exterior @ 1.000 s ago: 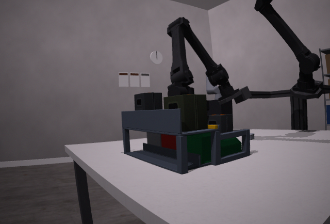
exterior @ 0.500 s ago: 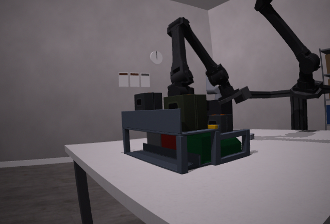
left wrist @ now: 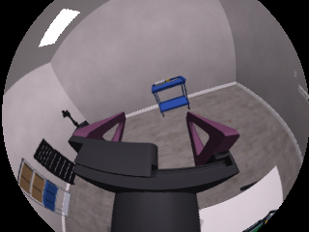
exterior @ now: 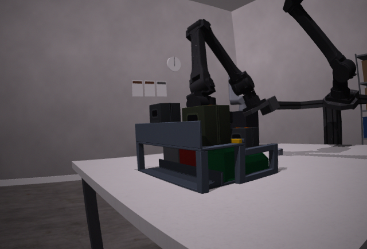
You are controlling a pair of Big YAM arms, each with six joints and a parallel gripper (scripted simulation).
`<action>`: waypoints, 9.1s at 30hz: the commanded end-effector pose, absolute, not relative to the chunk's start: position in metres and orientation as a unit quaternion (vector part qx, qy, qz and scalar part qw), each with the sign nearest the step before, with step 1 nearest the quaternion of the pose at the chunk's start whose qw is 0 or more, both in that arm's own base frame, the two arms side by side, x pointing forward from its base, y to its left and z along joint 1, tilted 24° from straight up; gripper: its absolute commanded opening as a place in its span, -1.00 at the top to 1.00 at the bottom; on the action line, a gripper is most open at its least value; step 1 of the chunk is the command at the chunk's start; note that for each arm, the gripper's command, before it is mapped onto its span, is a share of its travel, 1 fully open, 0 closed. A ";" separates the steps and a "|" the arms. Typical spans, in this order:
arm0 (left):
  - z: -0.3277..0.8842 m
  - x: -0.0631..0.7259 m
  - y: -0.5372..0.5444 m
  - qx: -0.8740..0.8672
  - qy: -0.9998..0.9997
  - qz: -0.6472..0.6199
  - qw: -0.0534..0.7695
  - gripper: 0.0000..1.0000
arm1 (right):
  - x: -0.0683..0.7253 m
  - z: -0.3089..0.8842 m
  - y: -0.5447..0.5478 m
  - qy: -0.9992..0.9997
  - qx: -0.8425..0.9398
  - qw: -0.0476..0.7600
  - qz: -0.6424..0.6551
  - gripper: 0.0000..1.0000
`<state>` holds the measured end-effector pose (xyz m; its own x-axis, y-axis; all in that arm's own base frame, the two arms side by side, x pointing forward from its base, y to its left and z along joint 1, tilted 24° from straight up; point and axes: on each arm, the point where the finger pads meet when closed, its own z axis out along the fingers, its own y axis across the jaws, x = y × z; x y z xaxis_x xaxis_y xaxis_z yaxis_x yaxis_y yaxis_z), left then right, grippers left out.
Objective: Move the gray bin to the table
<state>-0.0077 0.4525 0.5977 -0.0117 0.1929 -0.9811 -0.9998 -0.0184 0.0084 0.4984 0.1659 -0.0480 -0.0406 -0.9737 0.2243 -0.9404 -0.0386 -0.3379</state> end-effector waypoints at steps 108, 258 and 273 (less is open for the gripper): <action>0.610 -0.013 0.446 -0.446 0.432 0.563 0.546 -1.00 | 0.486 -0.007 0.182 0.691 -0.692 0.049 -0.205 -0.81; 0.610 -0.013 0.446 -0.446 0.432 0.563 0.546 -1.00 | 0.479 0.005 0.175 0.693 -0.691 0.036 -0.203 -0.81; 0.610 -0.013 0.446 -0.446 0.432 0.563 0.546 -1.00 | 0.489 -0.018 0.170 0.693 -0.691 0.038 -0.203 -0.81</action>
